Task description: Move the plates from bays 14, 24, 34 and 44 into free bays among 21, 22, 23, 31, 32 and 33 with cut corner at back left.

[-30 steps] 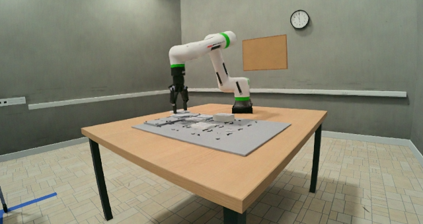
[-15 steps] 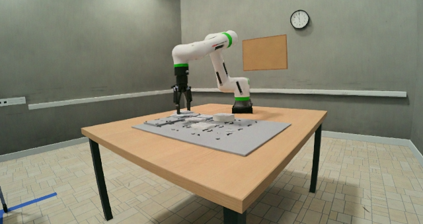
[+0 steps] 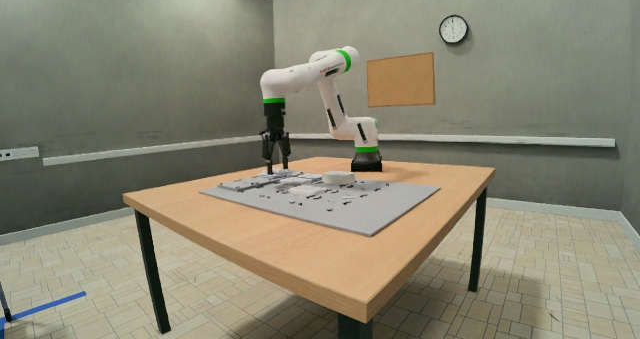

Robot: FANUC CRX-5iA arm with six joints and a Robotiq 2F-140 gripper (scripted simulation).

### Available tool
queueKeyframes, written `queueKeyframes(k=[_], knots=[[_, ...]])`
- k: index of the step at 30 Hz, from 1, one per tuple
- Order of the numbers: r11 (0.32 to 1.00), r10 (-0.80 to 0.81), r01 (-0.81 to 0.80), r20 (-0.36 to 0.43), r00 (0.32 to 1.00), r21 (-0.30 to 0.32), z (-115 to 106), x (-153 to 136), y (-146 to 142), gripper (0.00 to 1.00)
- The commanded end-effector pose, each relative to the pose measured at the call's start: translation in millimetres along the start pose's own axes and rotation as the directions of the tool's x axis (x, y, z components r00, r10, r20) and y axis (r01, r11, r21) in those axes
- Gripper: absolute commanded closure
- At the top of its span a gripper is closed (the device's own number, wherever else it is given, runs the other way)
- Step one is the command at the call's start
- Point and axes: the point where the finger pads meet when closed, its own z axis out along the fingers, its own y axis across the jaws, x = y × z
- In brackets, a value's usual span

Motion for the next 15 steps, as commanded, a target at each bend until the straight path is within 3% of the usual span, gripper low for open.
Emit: queueKeyframes(k=[1, 15], knots=[[1.000, 0.000, 0.000, 0.000, 1.000, 0.002, 2, 0, -1, 0.90], [1.000, 0.000, 0.000, 0.000, 1.000, 0.002, 18, 1, -1, 0.90]])
